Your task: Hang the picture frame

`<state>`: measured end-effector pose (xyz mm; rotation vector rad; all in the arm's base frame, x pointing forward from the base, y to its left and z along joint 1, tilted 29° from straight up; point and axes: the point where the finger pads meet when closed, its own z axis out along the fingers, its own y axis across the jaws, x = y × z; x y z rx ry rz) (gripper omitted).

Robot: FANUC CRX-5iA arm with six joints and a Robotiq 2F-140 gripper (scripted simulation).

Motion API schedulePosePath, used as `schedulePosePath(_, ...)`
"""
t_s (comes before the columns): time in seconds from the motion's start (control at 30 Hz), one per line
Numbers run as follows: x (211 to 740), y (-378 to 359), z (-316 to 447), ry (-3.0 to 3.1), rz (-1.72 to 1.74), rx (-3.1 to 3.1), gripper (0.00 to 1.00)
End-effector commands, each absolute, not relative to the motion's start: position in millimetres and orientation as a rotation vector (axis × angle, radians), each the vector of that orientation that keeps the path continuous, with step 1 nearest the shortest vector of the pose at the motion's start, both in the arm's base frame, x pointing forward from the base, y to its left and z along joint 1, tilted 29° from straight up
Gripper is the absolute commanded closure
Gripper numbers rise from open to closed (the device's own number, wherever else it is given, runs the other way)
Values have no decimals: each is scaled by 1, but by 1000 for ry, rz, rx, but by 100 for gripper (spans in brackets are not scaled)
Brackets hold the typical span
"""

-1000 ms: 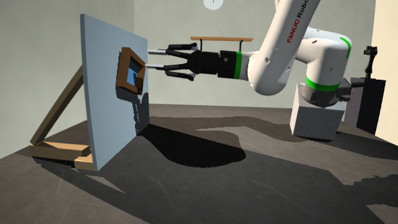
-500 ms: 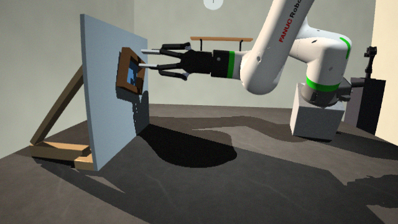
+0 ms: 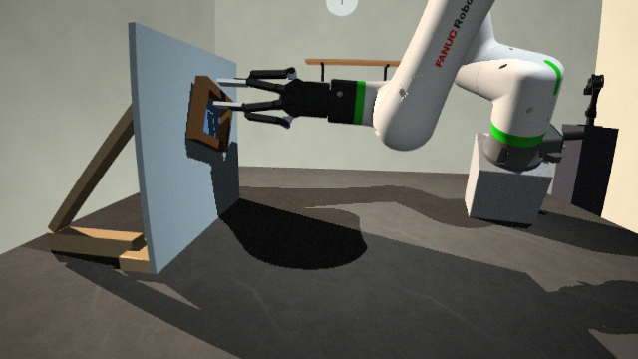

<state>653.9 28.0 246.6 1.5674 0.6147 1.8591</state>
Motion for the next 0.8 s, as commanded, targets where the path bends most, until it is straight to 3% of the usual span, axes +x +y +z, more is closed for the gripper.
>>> schedulePosePath(0.0,657,28,247,615,1859,1567,71)
schedulePosePath(0.77,664,27,249,615,1859,1567,71)
